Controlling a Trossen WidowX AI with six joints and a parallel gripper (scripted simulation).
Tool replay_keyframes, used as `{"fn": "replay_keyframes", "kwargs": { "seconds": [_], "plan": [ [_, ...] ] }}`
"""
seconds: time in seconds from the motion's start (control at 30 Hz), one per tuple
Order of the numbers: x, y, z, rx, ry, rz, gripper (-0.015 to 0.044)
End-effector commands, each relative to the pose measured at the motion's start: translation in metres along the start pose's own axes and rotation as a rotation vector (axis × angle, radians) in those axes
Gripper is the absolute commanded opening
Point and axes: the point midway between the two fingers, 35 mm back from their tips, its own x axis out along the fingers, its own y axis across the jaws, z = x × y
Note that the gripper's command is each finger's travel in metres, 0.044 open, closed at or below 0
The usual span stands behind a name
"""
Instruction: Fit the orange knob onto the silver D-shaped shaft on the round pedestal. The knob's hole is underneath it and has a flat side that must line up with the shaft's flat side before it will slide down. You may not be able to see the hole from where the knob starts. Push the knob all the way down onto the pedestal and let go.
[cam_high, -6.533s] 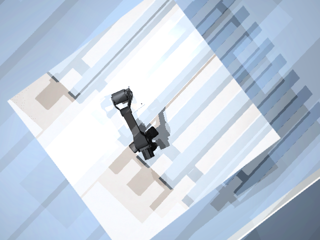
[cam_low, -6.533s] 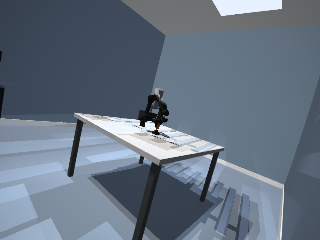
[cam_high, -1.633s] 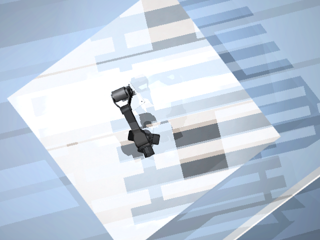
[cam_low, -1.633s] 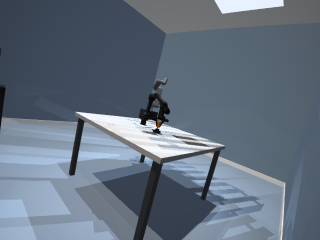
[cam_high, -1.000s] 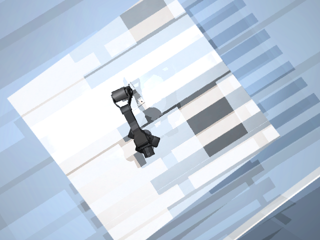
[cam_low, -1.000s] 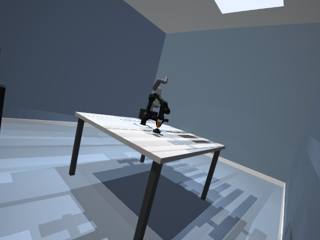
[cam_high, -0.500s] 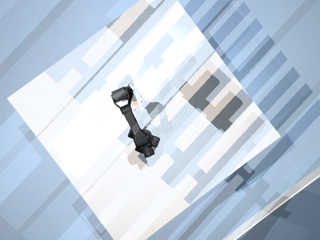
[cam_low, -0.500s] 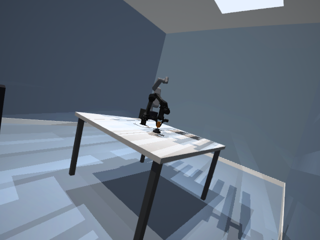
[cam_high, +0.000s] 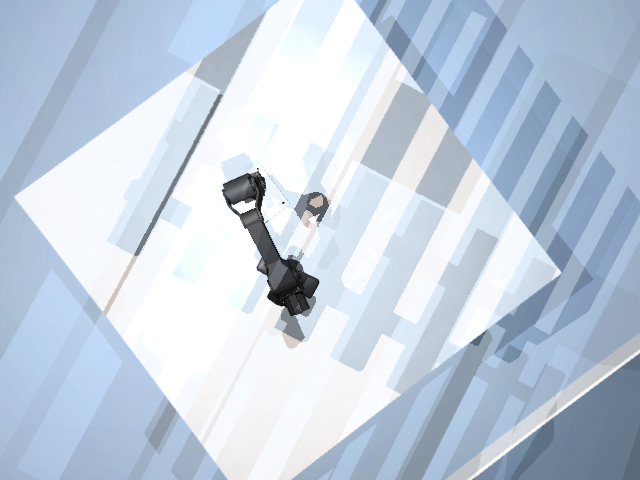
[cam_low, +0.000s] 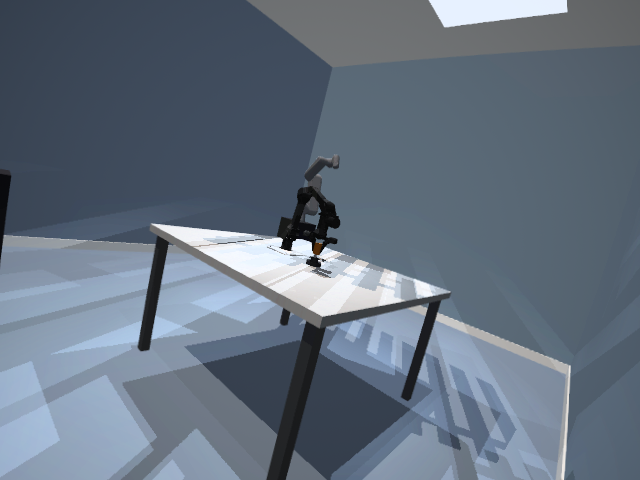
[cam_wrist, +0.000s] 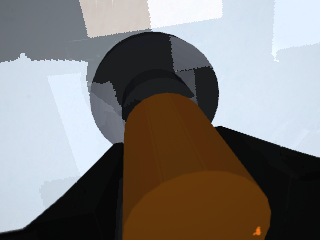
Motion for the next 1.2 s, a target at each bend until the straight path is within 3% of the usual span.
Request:
{"fn": "replay_keyframes", "kwargs": {
  "seconds": [0.0, 0.87, 1.17],
  "plan": [
    [-0.0002, 0.0006, 0.0001, 0.083, -0.001, 0.002, 0.0],
    [-0.0013, 0.0002, 0.0002, 0.083, -0.001, 0.002, 0.0],
    [-0.0002, 0.001, 0.0002, 0.293, -0.001, 0.002, 0.0]
  ]
}}
